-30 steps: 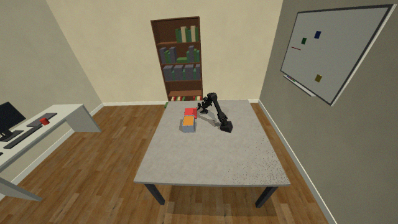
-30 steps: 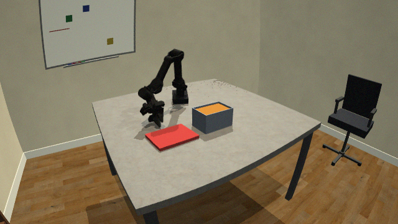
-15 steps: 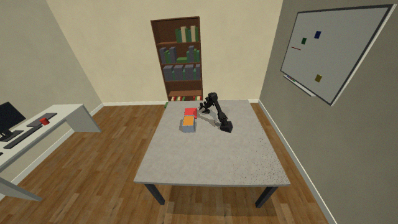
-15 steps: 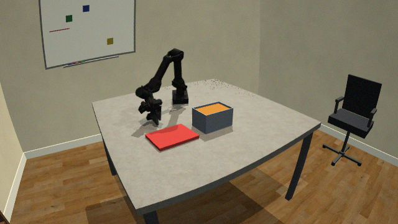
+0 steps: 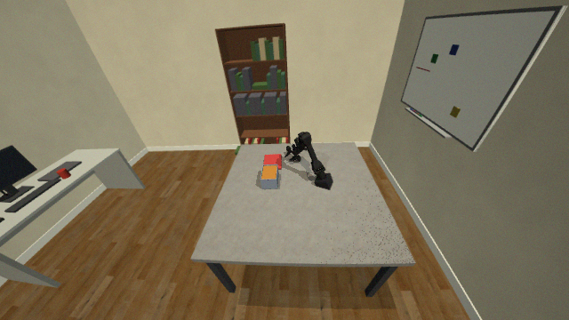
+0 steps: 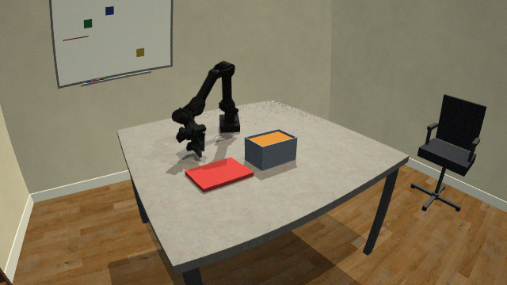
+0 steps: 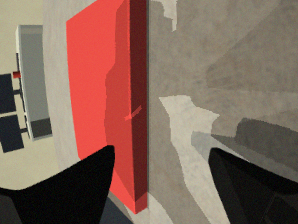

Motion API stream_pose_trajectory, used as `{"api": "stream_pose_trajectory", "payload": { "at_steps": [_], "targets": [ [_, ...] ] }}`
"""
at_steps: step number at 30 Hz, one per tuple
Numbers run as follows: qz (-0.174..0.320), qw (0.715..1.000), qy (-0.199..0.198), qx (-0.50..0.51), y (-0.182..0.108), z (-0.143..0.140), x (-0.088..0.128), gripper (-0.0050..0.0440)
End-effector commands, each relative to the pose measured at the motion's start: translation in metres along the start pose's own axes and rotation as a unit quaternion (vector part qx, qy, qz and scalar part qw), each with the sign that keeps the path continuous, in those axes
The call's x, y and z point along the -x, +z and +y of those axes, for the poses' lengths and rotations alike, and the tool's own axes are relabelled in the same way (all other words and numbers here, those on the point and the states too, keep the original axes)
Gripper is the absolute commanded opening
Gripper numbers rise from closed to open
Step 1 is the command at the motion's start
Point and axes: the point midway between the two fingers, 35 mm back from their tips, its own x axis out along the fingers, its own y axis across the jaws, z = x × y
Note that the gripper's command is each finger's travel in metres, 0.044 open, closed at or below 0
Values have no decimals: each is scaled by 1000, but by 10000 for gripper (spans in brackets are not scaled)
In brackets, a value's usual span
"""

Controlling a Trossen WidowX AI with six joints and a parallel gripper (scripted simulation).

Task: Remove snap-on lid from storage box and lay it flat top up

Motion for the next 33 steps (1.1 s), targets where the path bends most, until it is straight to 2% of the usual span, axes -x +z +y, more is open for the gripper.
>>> {"api": "stream_pose_trajectory", "payload": {
  "at_steps": [1,16,23,33],
  "targets": [
    [-1,1000,4,8,1,9,5,275],
    [-1,1000,4,8,1,20,14,275],
    [-2,1000,3,10,-1,20,23,440],
    [-2,1000,3,10,-1,28,37,440]
  ]
}}
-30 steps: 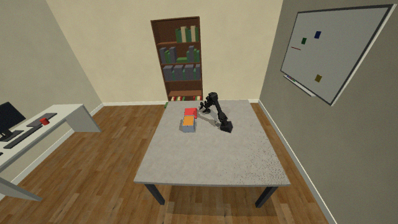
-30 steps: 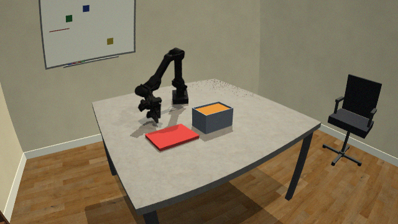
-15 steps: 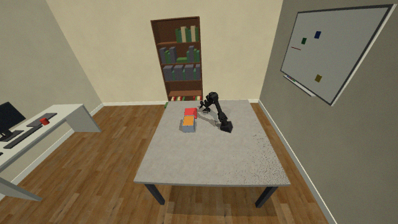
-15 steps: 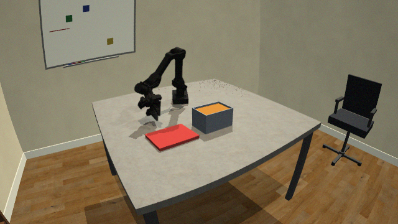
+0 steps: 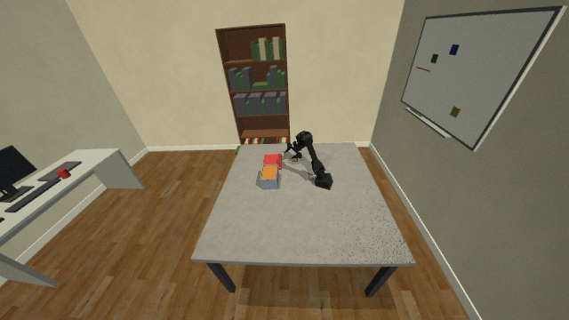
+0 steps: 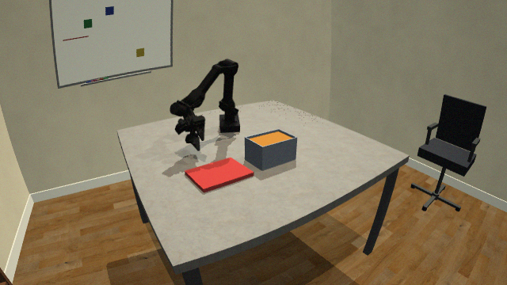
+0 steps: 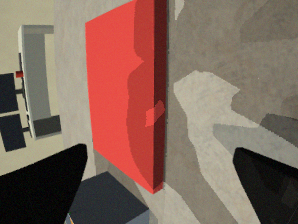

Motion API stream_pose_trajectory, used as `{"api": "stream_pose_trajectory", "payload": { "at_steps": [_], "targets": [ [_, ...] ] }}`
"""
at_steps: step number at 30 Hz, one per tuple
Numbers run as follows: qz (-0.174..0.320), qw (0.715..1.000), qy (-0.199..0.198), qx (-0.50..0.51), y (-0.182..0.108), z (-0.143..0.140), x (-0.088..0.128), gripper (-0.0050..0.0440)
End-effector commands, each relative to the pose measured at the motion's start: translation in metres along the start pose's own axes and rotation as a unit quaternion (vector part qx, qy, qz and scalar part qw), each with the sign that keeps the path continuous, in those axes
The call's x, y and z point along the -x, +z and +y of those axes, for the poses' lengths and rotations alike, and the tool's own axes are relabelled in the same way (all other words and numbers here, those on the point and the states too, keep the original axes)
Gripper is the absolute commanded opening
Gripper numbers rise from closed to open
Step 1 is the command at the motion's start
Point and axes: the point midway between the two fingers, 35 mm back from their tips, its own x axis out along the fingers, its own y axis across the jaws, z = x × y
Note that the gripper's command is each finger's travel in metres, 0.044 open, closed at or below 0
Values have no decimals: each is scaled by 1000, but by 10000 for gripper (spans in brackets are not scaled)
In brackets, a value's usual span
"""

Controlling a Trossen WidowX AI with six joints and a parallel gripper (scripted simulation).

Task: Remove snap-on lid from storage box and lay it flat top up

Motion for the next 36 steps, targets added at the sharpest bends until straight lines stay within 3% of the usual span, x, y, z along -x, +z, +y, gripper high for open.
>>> {"api": "stream_pose_trajectory", "payload": {
  "at_steps": [1,26,36],
  "targets": [
    [-1,1000,3,10,2,8,7,440],
    [-1,1000,3,10,1,34,54,440],
    [-1,1000,3,10,0,28,50,440]
  ]
}}
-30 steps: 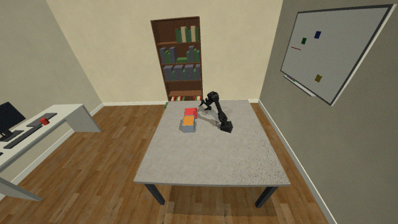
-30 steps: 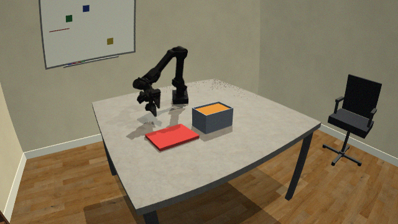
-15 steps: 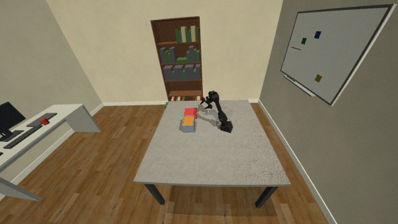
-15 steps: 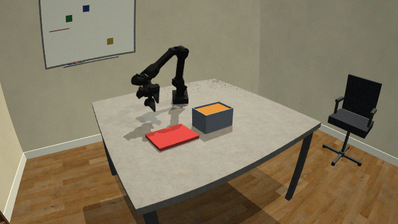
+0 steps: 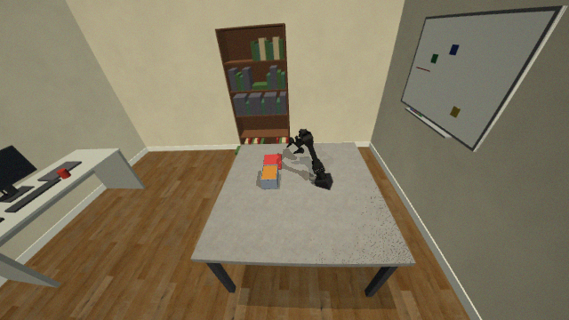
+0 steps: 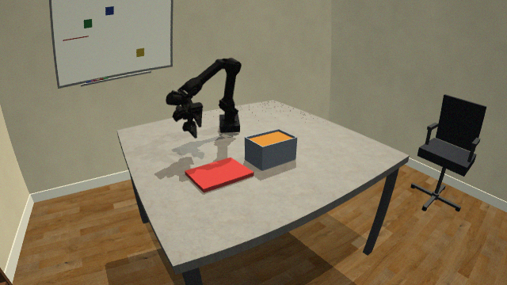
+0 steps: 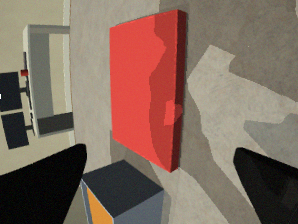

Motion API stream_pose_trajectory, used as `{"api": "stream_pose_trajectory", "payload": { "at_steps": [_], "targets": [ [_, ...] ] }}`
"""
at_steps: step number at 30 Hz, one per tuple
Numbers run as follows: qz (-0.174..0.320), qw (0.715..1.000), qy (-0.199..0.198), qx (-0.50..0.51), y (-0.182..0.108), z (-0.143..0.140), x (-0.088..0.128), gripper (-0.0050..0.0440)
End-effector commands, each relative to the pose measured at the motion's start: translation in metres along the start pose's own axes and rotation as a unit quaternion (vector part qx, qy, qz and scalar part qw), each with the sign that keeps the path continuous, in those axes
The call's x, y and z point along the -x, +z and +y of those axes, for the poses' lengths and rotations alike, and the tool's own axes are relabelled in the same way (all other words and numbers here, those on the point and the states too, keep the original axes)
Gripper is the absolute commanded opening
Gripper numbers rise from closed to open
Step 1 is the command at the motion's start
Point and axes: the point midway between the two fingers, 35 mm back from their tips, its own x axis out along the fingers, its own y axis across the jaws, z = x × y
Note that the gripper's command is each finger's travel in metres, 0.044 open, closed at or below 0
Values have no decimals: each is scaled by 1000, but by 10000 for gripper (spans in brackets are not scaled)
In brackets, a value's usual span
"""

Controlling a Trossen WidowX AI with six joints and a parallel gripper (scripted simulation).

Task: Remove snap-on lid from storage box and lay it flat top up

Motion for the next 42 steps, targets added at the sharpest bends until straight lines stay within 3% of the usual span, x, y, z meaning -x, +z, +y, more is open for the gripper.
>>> {"api": "stream_pose_trajectory", "payload": {
  "at_steps": [1,27,30,32,42],
  "targets": [
    [1,1000,1,3,-1,-1,-1,440],
    [1,1000,1,3,-1,-1,-1,440],
    [1,1000,1,3,-1,-1,-1,368],
    [1,1000,1,3,-1,-1,-1,368],
    [1,1000,1,3,-1,-1,-1,128]
  ]
}}
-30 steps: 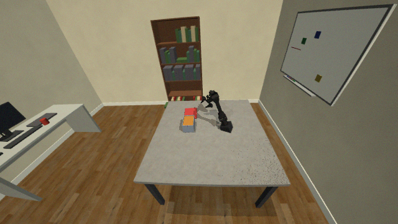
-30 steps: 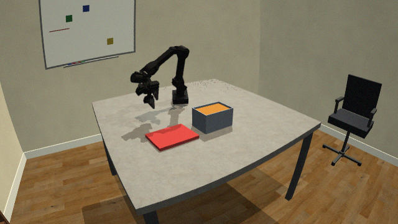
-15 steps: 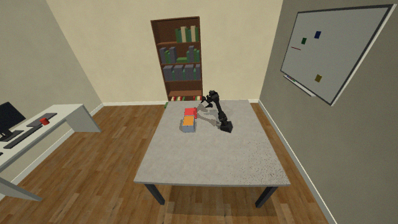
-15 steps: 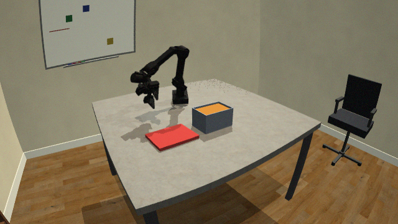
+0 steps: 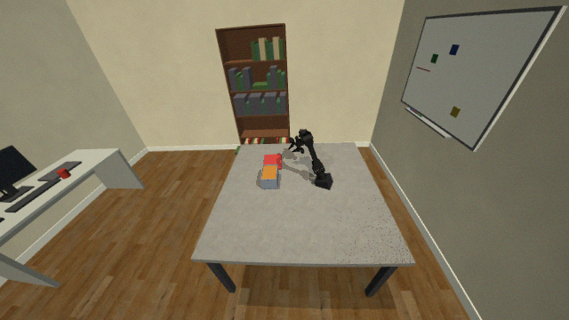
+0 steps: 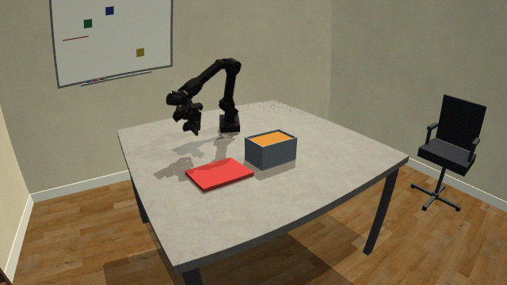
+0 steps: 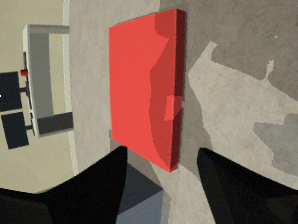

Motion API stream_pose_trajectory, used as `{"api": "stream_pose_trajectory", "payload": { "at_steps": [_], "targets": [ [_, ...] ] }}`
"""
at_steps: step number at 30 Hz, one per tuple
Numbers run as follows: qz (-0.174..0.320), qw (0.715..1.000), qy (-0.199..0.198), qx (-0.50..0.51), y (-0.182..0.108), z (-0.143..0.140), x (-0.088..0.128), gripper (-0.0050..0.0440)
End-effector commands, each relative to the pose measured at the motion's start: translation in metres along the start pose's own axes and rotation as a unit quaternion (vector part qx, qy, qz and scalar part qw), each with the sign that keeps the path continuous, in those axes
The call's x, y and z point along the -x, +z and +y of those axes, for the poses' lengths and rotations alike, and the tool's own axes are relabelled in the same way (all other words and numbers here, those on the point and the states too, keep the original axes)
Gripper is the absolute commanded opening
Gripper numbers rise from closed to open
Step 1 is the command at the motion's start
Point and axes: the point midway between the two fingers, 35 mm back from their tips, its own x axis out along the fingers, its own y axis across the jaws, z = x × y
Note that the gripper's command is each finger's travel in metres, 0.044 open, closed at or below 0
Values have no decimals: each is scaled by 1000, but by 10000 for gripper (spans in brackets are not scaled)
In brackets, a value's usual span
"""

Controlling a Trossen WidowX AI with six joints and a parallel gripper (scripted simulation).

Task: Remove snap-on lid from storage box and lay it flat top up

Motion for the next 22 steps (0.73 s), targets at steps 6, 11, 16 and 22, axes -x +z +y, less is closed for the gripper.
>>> {"api": "stream_pose_trajectory", "payload": {
  "at_steps": [6,11,16,22],
  "targets": [
    [1,1000,1,3,0,0,0,8],
    [1,1000,1,3,0,0,0,0],
    [1,1000,1,3,0,0,0,0],
    [1,1000,1,3,0,0,0,0]
  ]
}}
